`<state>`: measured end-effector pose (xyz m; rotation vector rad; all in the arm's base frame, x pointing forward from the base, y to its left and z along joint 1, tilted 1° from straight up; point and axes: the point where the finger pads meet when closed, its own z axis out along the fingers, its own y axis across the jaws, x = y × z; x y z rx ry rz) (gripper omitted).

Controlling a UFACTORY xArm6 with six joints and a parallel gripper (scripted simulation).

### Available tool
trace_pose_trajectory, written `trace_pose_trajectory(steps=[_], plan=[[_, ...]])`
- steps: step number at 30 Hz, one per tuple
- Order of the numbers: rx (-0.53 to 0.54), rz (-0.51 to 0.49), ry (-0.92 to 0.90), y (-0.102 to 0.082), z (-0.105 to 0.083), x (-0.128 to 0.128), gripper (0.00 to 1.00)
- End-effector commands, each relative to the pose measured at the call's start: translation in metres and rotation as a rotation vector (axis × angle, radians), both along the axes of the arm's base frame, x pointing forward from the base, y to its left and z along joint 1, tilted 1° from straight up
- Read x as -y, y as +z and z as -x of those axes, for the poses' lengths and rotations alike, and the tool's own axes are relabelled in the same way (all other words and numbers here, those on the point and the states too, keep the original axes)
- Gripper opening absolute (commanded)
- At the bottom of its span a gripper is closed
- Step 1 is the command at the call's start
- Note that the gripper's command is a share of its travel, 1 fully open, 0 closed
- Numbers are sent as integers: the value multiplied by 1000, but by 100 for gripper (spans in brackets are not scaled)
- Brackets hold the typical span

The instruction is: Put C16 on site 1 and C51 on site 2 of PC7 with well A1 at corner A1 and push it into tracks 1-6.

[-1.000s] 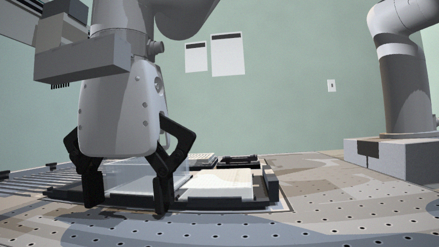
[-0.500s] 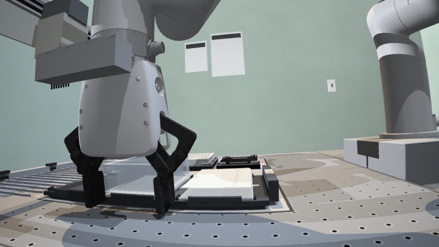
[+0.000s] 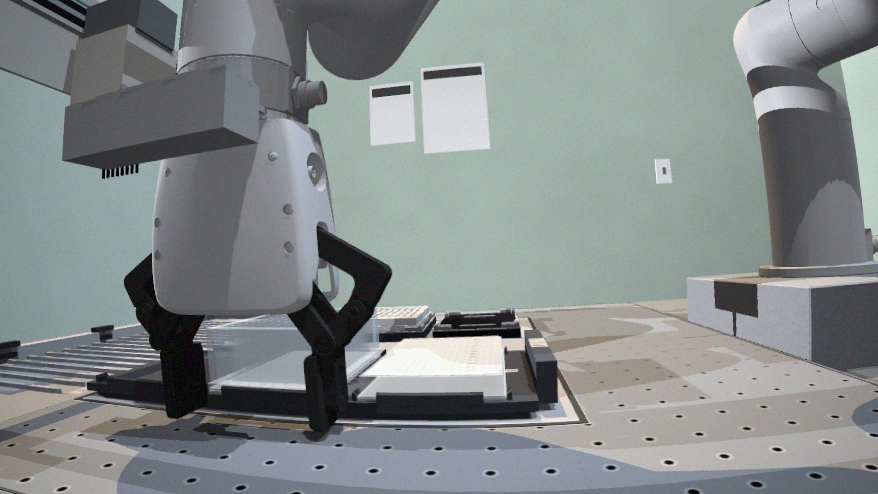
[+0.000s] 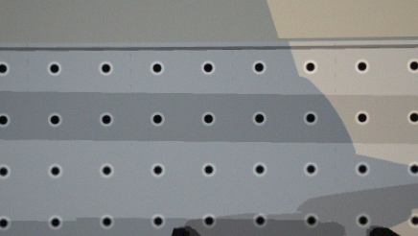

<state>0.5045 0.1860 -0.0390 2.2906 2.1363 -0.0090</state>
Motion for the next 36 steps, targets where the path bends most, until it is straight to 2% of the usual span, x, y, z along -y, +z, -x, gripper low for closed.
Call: trace_pose_trajectory(steps=[1, 36], plan=[[4, -2, 0, 2, -2, -2, 100], [4, -2, 0, 2, -3, -23, 100]])
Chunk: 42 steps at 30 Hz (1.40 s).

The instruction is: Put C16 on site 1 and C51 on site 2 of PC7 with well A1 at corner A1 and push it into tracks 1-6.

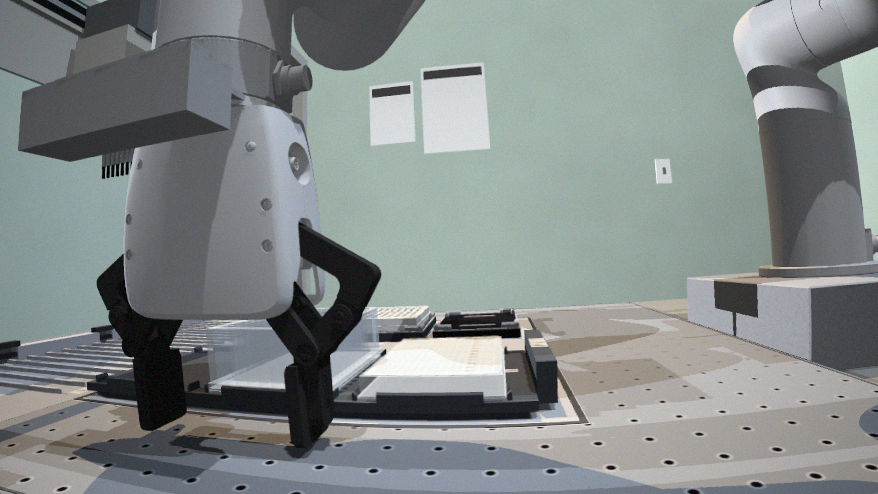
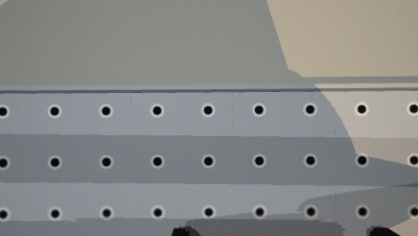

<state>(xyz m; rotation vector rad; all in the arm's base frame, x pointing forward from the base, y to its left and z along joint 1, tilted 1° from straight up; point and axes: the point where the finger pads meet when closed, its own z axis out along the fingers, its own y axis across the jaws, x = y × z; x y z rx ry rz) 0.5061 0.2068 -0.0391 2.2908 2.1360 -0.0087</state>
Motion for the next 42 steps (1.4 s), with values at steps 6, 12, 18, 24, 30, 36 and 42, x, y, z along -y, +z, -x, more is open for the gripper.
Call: trace_pose_trajectory(steps=[6, 12, 18, 24, 30, 36, 42], plan=[[4, -2, 0, 2, -2, -6, 100], [4, -2, 0, 2, -2, -10, 100], [4, -2, 0, 2, -2, -13, 100], [4, -2, 0, 2, -3, -17, 100], [4, -2, 0, 2, -3, -19, 100], [4, -2, 0, 2, -3, -19, 100], [4, -2, 0, 12, -3, -19, 100]])
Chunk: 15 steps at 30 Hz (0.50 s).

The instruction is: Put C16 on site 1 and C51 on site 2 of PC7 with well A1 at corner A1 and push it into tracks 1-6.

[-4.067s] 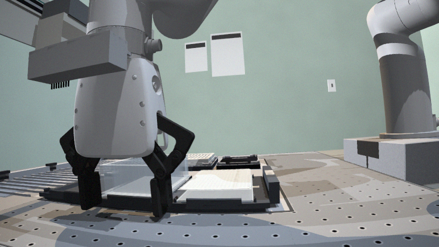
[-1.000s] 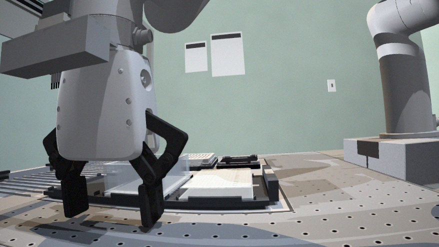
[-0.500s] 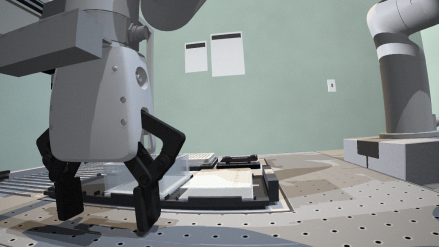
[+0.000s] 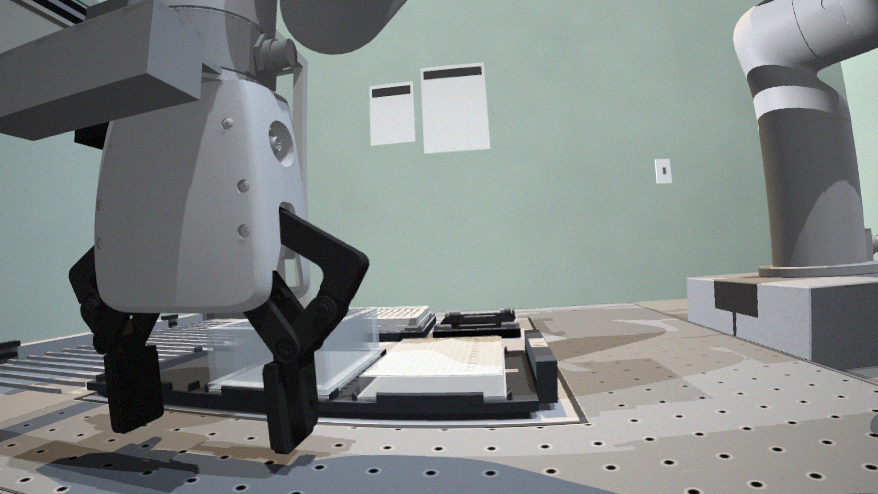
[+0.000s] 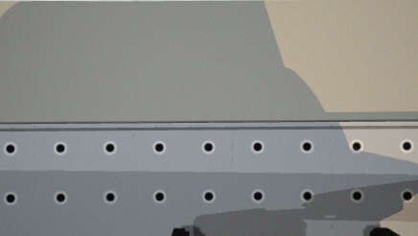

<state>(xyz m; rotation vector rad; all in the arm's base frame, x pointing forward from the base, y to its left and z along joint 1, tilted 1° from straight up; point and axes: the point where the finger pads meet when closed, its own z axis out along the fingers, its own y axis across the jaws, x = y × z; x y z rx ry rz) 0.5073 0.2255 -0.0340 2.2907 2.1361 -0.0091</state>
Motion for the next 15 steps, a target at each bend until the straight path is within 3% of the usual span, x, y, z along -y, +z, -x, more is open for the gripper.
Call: trace_pose_trajectory(steps=[1, 15], plan=[[4, -2, 0, 8, -2, -1, 100], [4, -2, 0, 28, -1, -1, 100]])
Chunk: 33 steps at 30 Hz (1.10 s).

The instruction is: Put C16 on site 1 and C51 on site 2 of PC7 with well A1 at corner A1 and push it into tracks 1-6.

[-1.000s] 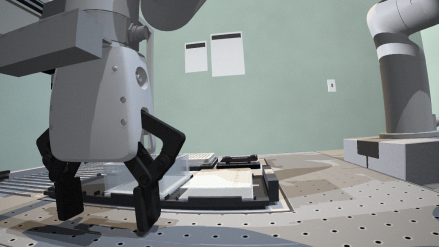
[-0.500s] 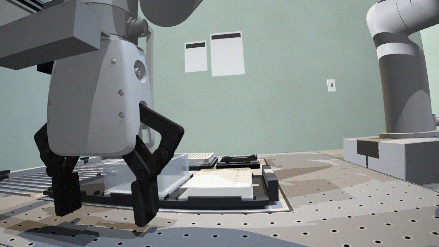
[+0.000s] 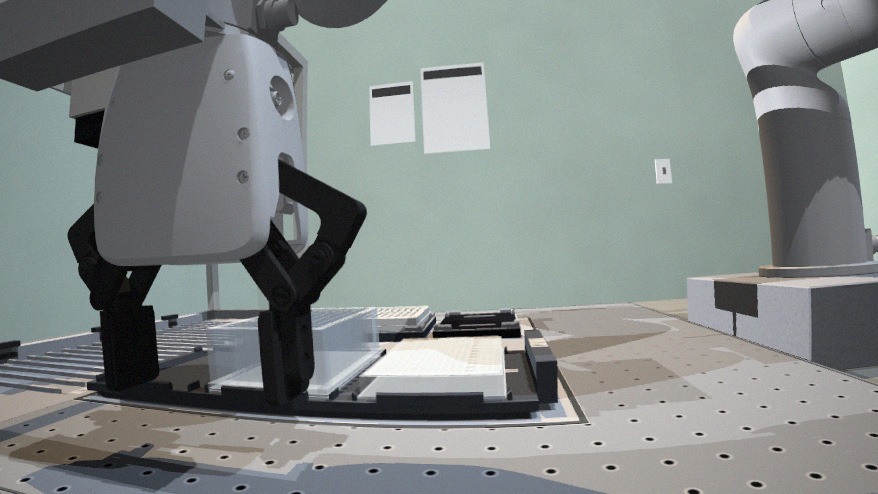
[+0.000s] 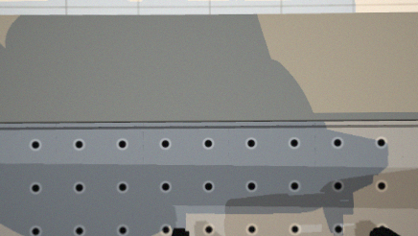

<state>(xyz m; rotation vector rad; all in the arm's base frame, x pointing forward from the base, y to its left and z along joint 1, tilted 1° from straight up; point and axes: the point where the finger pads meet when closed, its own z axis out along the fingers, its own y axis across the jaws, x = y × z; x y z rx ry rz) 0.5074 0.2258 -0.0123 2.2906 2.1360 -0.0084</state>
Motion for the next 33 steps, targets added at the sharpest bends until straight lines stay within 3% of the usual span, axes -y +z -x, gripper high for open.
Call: trace_pose_trajectory(steps=[1, 33], plan=[[4, -2, 0, 8, -1, -1, 100], [4, -2, 0, 55, -1, -1, 100]])
